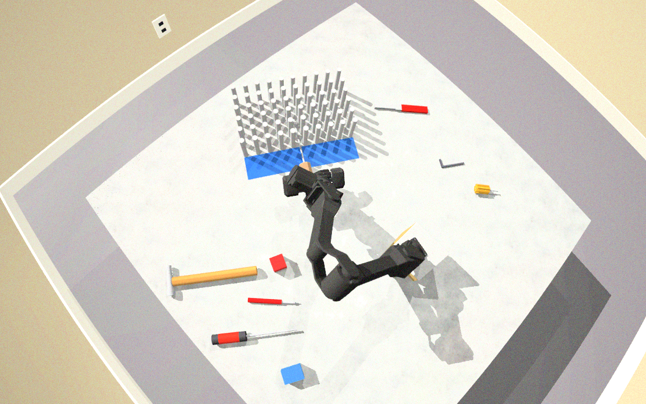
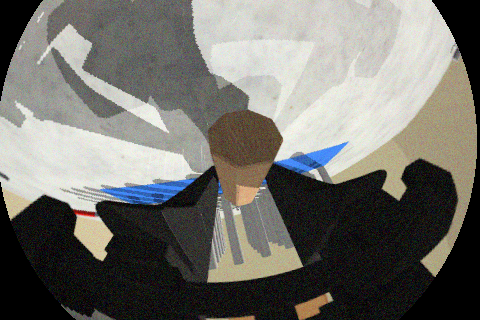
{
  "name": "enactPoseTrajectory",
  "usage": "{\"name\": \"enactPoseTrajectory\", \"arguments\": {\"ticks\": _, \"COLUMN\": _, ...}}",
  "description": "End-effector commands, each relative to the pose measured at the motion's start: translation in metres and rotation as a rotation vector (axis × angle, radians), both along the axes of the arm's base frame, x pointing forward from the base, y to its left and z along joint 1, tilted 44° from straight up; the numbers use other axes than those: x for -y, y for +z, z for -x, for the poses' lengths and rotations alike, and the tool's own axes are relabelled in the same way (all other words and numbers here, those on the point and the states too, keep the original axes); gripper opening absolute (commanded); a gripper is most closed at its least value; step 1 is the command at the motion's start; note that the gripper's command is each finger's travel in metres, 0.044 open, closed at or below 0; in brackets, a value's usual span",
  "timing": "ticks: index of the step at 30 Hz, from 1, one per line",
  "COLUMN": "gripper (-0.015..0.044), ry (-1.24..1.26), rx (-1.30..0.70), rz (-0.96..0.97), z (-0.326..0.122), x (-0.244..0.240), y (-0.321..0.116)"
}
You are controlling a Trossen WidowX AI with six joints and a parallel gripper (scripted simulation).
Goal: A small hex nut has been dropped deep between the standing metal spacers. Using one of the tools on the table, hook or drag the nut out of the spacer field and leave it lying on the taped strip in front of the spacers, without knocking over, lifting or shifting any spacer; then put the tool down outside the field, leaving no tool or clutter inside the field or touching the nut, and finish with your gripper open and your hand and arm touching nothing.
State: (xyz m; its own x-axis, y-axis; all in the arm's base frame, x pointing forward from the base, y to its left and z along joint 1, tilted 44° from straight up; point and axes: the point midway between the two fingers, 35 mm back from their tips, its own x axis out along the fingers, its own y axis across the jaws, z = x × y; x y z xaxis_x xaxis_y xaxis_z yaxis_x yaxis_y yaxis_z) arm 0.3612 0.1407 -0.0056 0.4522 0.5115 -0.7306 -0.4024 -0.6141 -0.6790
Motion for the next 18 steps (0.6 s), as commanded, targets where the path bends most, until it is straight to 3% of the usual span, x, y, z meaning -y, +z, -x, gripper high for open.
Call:
{"name": "enactPoseTrajectory", "arguments": {"ticks": 1, "gripper": 0.0, "ry": -0.003, "rx": 0.0, "rz": -0.004, "z": 0.003, "x": -0.001, "y": 0.002}}
{"name": "enactPoseTrajectory", "arguments": {"ticks": 18, "gripper": 0.0, "ry": -0.002, "rx": -0.001, "rz": -0.005, "z": 0.013, "x": -0.003, "y": 0.006}}
